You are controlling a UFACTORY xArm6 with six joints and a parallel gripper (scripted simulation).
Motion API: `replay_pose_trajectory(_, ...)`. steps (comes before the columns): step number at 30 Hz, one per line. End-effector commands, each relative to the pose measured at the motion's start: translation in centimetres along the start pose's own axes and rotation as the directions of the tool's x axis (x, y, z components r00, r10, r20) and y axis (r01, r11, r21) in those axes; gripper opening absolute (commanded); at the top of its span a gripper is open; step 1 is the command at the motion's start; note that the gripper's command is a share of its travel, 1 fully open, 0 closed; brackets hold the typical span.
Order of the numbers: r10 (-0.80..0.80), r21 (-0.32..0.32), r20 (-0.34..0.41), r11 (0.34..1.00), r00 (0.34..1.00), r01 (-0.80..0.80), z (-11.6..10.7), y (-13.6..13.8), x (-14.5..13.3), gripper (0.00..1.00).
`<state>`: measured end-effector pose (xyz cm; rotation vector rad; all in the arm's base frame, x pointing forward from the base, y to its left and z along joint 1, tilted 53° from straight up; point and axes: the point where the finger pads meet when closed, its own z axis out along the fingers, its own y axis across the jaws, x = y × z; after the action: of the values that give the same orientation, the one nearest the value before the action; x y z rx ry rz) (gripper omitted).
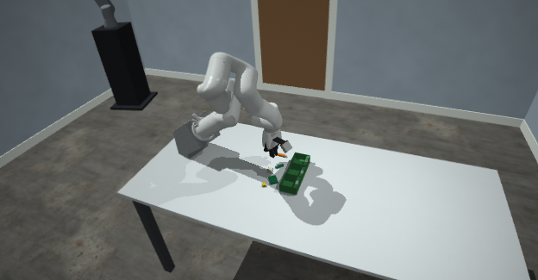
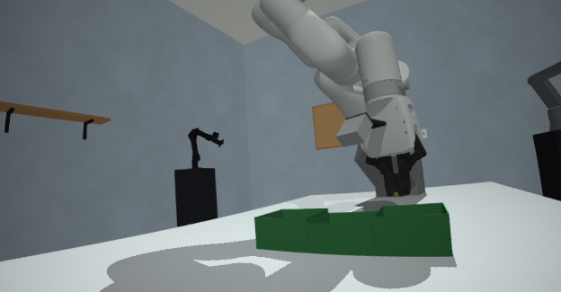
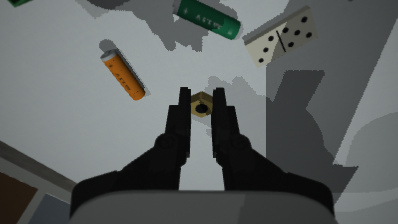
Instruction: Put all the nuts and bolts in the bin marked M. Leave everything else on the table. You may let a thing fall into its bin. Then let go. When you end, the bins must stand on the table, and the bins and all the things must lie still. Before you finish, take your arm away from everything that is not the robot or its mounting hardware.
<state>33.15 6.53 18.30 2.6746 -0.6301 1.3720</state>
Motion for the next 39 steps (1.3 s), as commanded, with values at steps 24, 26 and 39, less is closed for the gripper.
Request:
replay_pose_trajectory(24, -0.002, -0.015, 0.003, 1.000, 1.000, 0.002, -1.9, 0.1, 0.2, 0.00)
replay_pose_trajectory(26, -0.002, -0.015, 0.003, 1.000, 1.000, 0.002, -1.9, 0.1, 0.2, 0.00)
replay_pose_trajectory(39, -0.002, -0.015, 0.003, 1.000, 1.000, 0.002, -1.9, -2.7, 4.0, 0.00)
